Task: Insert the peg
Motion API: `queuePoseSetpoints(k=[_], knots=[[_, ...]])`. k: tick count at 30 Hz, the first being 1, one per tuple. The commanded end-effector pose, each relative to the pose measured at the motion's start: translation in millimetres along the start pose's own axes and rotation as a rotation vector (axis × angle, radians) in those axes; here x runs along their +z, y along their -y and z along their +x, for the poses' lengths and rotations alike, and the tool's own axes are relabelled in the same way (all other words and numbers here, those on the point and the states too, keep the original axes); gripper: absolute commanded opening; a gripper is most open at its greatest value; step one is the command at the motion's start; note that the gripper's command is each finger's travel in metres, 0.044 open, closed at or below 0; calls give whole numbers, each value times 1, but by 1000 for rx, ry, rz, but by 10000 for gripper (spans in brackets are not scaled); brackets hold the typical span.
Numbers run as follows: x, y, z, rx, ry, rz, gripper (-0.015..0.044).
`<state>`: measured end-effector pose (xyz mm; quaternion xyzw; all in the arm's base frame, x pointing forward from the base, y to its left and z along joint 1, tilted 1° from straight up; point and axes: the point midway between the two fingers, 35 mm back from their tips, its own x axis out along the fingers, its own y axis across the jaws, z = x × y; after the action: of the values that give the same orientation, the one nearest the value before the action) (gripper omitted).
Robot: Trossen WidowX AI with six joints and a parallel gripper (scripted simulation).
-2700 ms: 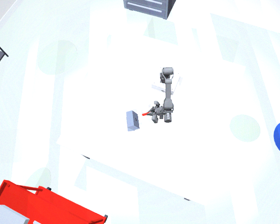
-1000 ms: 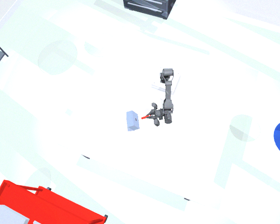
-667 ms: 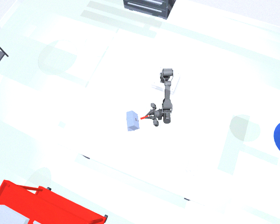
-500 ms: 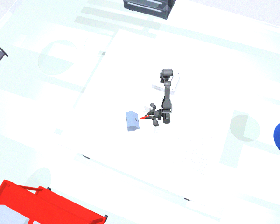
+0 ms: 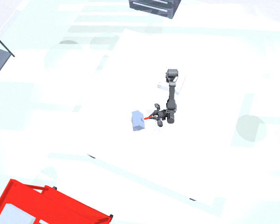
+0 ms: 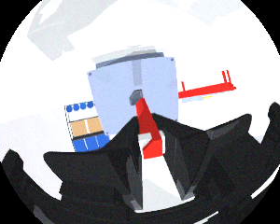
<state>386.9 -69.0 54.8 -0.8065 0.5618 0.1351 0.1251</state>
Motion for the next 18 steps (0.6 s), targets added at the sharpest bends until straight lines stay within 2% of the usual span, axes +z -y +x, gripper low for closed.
queuePoseSetpoints(k=[1, 11, 18], knots=[[1, -2, 7, 3, 1, -8, 0], [1, -4, 20, 1, -1, -9, 0], [-1, -1, 16, -2, -4, -1, 0]])
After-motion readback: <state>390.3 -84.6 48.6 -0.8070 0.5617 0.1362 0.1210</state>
